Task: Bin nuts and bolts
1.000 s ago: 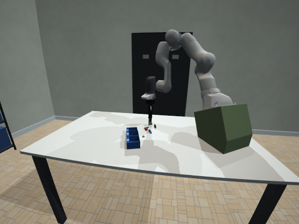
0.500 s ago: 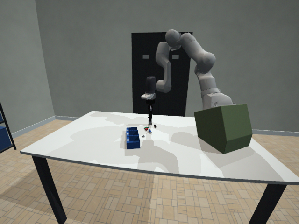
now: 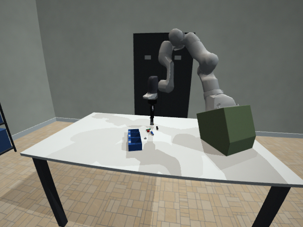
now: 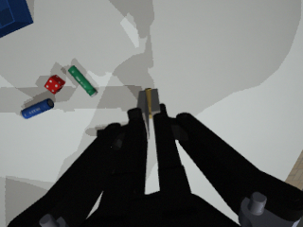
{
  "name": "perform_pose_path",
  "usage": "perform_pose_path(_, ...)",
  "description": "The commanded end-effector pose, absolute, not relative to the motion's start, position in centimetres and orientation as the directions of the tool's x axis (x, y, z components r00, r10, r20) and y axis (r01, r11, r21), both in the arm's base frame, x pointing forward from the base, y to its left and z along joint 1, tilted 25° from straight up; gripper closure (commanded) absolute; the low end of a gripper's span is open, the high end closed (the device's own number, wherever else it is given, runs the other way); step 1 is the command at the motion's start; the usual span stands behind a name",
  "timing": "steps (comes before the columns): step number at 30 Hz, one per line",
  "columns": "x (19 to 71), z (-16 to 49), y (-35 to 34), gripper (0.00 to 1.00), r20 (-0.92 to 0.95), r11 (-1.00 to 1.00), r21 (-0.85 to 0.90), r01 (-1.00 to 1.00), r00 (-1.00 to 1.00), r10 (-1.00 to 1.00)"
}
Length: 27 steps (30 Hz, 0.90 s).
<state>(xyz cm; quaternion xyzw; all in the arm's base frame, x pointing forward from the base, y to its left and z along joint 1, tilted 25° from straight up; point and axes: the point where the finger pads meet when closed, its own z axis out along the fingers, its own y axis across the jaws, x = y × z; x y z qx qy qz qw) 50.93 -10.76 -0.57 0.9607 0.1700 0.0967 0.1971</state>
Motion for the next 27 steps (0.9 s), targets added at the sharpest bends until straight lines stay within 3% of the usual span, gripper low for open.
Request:
perform_pose_path(1,50.6,0.1,-10.5,1.00,0.108,-0.860,0.414,0.299,0.922,0.373)
perform_pose_path(27,49.6,3.7,-9.1,1.00,0.108,-0.860,0.414,0.299,0.922,0.373)
